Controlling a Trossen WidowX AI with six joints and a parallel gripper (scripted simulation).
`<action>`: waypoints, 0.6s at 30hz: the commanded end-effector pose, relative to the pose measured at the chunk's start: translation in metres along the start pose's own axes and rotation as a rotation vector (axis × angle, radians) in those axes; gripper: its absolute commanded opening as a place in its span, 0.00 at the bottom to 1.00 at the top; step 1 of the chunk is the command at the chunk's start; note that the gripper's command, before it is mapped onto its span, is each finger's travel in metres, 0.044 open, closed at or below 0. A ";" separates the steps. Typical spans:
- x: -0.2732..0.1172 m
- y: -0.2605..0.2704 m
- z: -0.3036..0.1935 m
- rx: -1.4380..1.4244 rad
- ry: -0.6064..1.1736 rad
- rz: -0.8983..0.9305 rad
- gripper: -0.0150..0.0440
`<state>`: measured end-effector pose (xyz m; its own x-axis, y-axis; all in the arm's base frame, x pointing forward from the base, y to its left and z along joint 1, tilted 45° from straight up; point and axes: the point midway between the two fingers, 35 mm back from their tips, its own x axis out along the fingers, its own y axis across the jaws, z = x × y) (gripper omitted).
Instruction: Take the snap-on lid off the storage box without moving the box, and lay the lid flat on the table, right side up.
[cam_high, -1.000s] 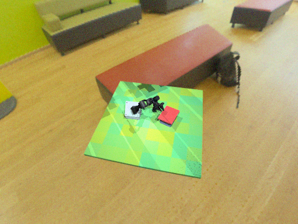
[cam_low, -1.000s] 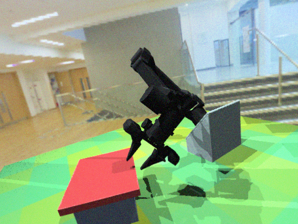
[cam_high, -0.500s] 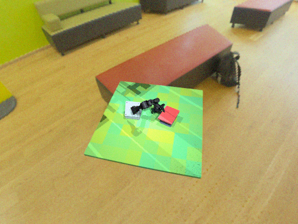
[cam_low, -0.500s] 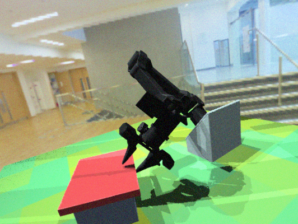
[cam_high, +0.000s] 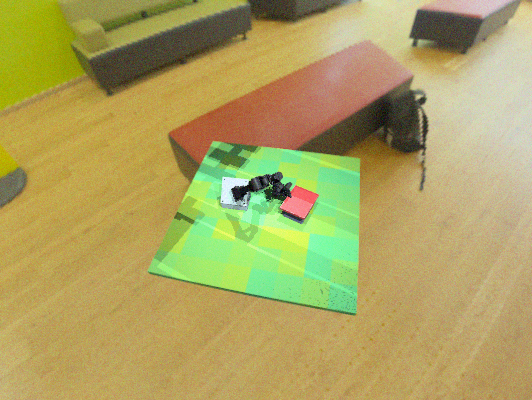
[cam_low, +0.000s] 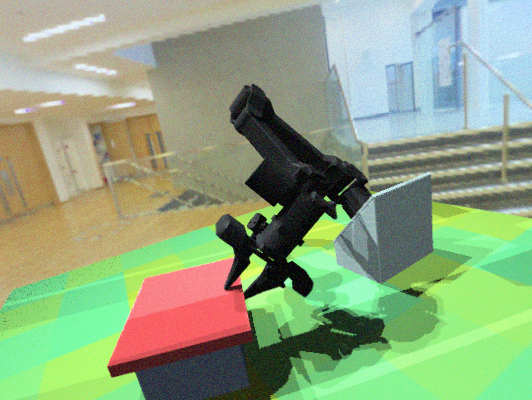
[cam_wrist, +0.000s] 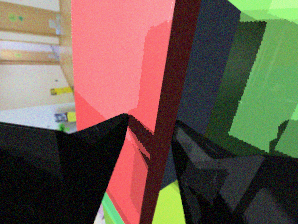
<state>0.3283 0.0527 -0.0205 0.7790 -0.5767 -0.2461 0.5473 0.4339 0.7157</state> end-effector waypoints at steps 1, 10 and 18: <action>0.000 0.000 0.000 -0.002 0.005 0.001 0.37; -0.001 0.001 0.000 0.000 0.000 0.000 0.25; -0.002 0.002 0.000 0.000 0.000 0.000 0.25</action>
<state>0.3280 0.0530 -0.0200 0.7782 -0.5767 -0.2488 0.5497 0.4339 0.7138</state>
